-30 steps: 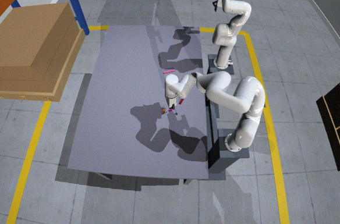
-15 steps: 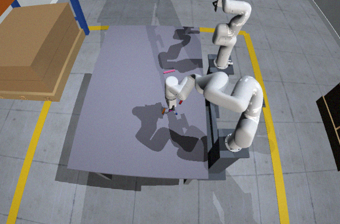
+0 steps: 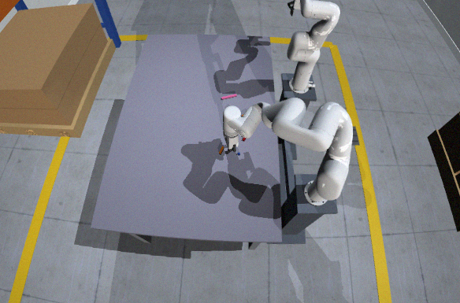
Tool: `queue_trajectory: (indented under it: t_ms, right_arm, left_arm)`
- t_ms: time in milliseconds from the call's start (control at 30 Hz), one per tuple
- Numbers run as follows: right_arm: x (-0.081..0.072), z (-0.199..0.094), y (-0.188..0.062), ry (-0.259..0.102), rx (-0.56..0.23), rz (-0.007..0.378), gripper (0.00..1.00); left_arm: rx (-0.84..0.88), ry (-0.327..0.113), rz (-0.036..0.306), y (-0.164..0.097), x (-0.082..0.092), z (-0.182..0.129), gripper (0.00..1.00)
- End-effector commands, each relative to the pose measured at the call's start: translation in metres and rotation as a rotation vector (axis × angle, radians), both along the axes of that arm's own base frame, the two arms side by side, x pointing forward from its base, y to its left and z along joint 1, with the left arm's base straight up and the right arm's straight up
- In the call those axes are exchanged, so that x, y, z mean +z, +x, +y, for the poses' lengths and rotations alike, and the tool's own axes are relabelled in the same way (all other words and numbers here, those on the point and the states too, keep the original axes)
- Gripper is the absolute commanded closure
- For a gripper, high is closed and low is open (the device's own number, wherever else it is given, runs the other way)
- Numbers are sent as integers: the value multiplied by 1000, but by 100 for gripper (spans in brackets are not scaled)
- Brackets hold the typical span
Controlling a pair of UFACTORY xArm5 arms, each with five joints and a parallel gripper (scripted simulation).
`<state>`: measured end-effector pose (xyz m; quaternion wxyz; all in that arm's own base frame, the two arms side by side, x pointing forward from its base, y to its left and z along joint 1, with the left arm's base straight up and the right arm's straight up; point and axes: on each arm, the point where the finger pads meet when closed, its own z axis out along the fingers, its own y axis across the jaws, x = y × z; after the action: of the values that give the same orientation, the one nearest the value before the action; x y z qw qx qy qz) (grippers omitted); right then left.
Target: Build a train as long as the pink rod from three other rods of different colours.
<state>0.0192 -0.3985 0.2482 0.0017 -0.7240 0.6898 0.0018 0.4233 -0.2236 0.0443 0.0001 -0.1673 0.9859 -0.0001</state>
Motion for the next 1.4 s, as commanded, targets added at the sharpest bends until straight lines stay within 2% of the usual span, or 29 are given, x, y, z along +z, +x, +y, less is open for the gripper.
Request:
queue_trajectory:
  t_ms: [0,1367]
  right_arm:
    - [2,-1,0,-5,0,0,0]
    - [2,-1,0,-5,0,0,0]
  left_arm:
    - [0,-2,-4,1,-2,-1,74]
    - [0,-2,-4,1,-11,-1,74]
